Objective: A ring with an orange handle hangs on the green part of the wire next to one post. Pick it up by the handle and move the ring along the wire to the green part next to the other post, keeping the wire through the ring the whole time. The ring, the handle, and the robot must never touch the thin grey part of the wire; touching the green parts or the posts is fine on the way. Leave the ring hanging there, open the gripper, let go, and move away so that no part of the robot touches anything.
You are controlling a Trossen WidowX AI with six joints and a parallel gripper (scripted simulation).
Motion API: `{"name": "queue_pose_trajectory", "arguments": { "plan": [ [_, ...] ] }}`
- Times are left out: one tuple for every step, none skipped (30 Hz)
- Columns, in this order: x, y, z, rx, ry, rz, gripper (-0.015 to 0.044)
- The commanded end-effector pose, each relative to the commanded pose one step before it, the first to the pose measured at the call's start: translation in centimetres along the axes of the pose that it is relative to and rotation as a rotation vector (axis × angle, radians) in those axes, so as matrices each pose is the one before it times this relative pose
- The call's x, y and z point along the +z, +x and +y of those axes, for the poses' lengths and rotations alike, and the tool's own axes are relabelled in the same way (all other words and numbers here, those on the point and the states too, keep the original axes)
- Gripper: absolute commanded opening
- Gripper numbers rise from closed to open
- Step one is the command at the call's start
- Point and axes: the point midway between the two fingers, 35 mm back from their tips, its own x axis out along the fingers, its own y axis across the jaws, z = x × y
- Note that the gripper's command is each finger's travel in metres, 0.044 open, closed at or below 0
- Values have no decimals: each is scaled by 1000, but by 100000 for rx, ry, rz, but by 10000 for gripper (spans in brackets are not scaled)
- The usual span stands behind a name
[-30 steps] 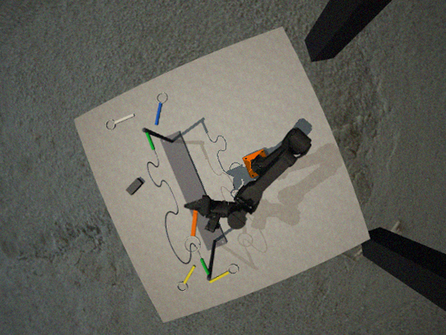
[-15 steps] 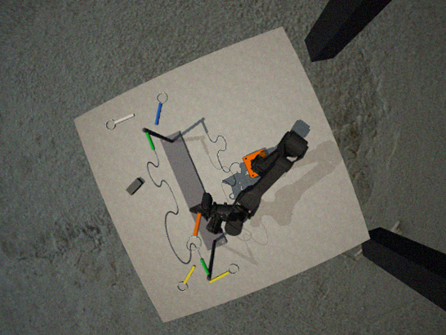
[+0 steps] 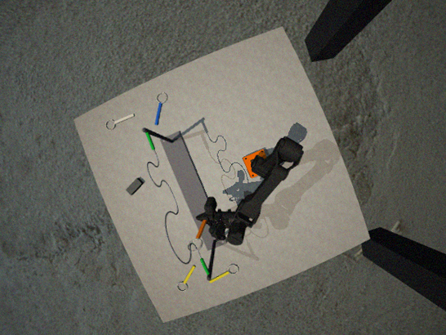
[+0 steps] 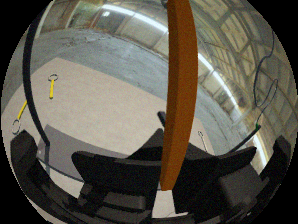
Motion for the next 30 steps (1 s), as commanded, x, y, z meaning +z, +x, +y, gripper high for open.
{"name": "queue_pose_trajectory", "arguments": {
  "plan": [
    [509, -273, 1287, 3612, 8144, 184, -150],
    [3, -48, 358, 911, 1988, 259, -150],
    [1, -48, 357, 909, 1983, 257, -150],
    [4, -48, 349, 877, 1914, 249, -150],
    [4, -47, 337, 839, 1831, 239, -150],
    [4, -46, 329, 815, 1778, 232, -150],
    [4, -45, 325, 803, 1750, 227, -150],
    [3, -44, 323, 795, 1732, 224, -150],
    [5, -44, 311, 752, 1638, 213, -150],
    [8, -60, 417, 991, 2162, 286, -150],
    [6, -56, 388, 909, 1983, 266, -150],
    [5, -47, 328, 762, 1662, 222, -150],
    [4, -42, 295, 683, 1487, 196, -150],
    [8, -39, 265, 587, 1277, 167, -150],
    [9, -37, 244, 526, 1144, 149, -150],
    [9, -36, 237, 503, 1091, 141, -150],
    [9, -36, 236, 497, 1079, 138, -150],
    [9, -36, 237, 497, 1076, 137, -150],
    [8, -33, 222, 434, 939, 120, -150],
    [11, -47, 315, 587, 1271, 164, -150],
    [7, -36, 241, 432, 933, 120, -150],
    [5, -29, 201, 354, 764, 97, -150],
    [5, -28, 192, 334, 722, 91, -150],
    [4, -24, 170, 251, 541, 67, -150],
    [4, -23, 158, 218, 469, 58, -150],
    [3, -22, 156, 209, 450, 55, -150],
    [3, -22, 157, 208, 447, 54, -150],
    [3, -22, 157, 208, 442, 51, -150],
    [2, -19, 141, 148, 313, 33, -150],
    [2, -18, 132, 123, 260, 26, -150]
  ]
}}
